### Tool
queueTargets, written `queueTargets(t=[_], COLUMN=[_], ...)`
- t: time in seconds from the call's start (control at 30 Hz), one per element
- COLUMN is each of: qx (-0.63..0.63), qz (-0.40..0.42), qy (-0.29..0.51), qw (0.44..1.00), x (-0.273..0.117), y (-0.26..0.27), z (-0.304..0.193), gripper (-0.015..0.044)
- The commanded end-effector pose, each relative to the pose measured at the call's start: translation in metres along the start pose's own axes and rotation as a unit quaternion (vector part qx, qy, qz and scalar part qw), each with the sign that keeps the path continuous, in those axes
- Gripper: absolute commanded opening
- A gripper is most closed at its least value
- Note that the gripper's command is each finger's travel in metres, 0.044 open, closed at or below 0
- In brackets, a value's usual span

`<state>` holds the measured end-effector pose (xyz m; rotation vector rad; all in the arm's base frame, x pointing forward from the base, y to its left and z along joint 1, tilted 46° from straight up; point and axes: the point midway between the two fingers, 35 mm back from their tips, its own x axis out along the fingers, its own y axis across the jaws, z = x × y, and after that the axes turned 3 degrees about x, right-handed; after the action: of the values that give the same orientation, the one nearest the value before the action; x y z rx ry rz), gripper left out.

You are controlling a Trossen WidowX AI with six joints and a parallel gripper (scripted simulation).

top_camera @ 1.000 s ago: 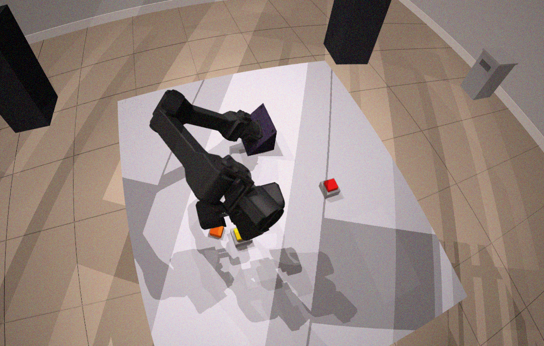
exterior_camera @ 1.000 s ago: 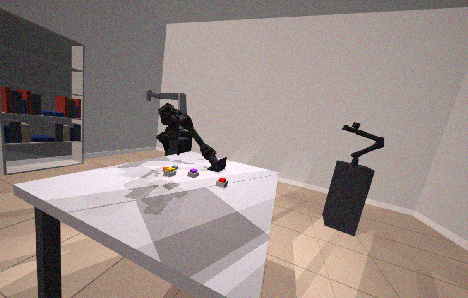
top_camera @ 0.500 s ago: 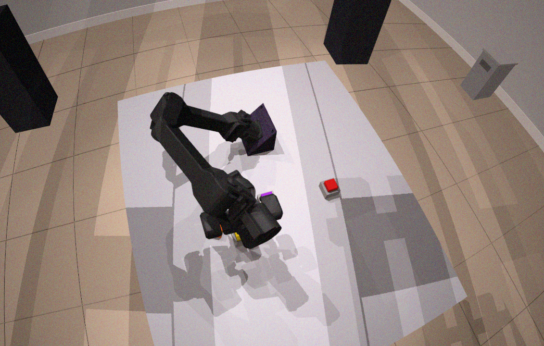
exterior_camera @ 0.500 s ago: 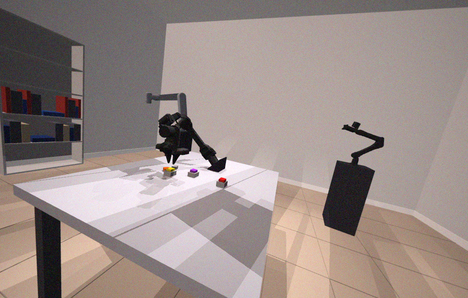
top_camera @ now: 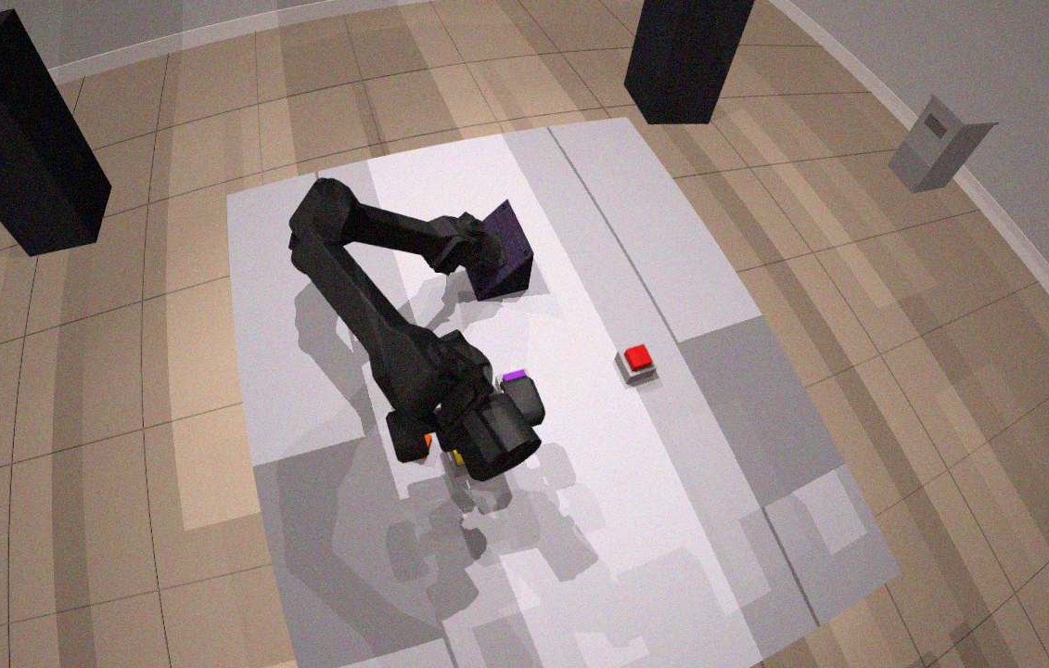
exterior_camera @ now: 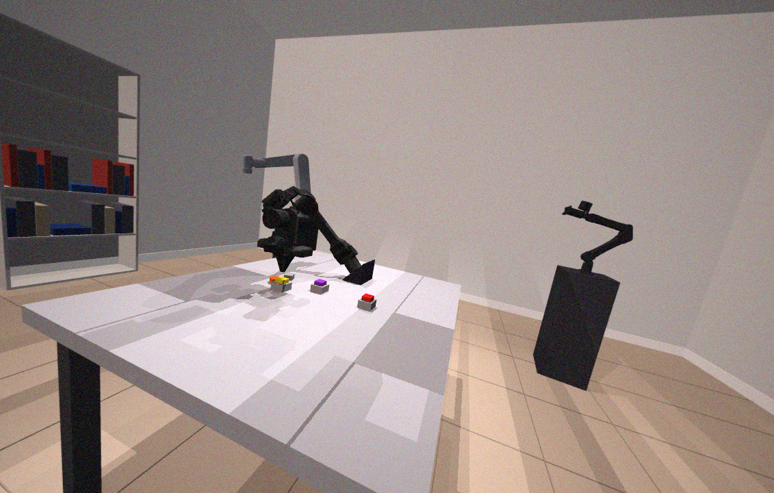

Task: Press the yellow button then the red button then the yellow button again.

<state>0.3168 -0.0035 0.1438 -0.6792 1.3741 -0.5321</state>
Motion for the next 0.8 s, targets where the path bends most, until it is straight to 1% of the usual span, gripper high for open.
queueTargets(t=[0.0, 0.57, 0.77], qx=[-0.003, -0.003, -0.003], qz=[-0.002, -0.003, -0.003], qy=[0.002, 0.002, 0.002], qw=[1.000, 1.000, 1.000], x=[0.006, 0.033, 0.034], y=[0.000, 0.000, 0.000], z=[-0.001, -0.002, -0.002], gripper=[0.0020, 0.0020, 0.0020])
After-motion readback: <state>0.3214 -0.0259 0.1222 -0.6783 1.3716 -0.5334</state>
